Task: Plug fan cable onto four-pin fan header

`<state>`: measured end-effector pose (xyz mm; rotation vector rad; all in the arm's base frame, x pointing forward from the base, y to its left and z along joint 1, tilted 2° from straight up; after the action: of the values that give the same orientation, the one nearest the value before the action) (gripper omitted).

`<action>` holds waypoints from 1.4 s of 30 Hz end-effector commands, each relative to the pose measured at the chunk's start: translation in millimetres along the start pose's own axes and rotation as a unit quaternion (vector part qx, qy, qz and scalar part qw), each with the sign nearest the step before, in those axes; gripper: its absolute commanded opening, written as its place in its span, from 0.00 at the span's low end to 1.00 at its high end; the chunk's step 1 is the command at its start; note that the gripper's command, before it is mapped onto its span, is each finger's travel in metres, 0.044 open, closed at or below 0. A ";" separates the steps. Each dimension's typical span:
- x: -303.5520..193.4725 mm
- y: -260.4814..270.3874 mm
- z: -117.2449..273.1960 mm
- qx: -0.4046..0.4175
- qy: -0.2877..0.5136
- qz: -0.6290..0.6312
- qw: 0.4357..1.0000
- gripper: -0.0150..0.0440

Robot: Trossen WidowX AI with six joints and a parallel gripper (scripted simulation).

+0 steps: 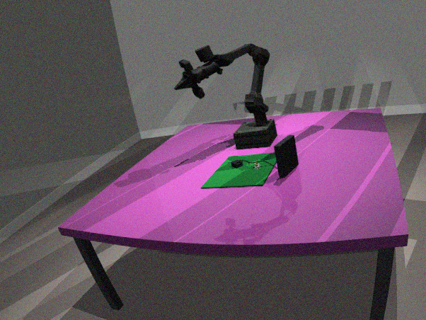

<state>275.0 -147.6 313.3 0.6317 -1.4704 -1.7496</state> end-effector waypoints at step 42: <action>-150.3 -265.9 1.6 -0.605 0.012 -0.069 0.793 0.61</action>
<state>307.1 -12.3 55.1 0.0673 -0.0721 -2.2983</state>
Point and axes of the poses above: the point midway between the two fingers, 35 mm back from their tips, its own z axis back along the fingers, its own y axis across the jaws, x = y × z, the point moved 3 cm from there along z, back along the fingers, and after that the axes turned 8 degrees about -z, right-handed, at the moved point
